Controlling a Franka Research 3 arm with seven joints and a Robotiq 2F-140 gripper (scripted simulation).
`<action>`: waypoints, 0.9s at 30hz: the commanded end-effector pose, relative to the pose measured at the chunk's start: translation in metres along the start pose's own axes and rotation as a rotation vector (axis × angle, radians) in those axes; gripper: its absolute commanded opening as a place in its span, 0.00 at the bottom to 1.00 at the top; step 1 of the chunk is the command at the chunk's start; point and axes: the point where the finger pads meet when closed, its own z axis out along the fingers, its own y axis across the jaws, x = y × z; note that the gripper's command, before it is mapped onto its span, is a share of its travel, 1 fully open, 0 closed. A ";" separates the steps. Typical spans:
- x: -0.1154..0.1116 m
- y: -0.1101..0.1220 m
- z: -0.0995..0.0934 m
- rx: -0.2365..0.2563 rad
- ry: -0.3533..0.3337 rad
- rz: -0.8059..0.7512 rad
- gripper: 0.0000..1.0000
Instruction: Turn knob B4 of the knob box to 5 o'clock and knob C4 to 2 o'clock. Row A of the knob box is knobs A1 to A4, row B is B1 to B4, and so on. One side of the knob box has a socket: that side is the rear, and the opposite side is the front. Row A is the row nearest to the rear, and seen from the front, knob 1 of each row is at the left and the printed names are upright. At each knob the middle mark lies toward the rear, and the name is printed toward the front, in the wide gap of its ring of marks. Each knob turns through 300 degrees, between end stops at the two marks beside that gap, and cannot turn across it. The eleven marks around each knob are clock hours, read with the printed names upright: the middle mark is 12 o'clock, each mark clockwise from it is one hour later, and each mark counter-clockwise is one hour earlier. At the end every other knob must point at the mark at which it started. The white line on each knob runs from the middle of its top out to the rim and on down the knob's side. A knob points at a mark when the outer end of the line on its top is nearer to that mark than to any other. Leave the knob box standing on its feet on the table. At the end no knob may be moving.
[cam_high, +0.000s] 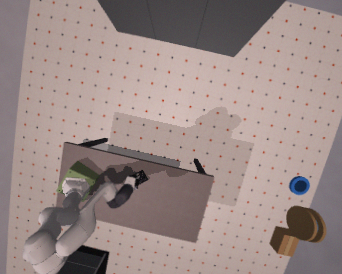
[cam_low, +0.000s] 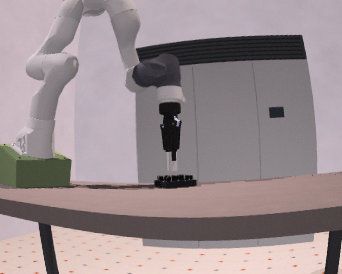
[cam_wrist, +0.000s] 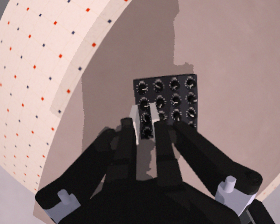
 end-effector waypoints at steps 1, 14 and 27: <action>0.005 0.000 0.003 0.008 0.011 -0.037 0.12; 0.005 0.001 0.009 0.008 0.011 -0.037 0.12; 0.005 0.001 0.010 0.008 0.011 -0.037 0.12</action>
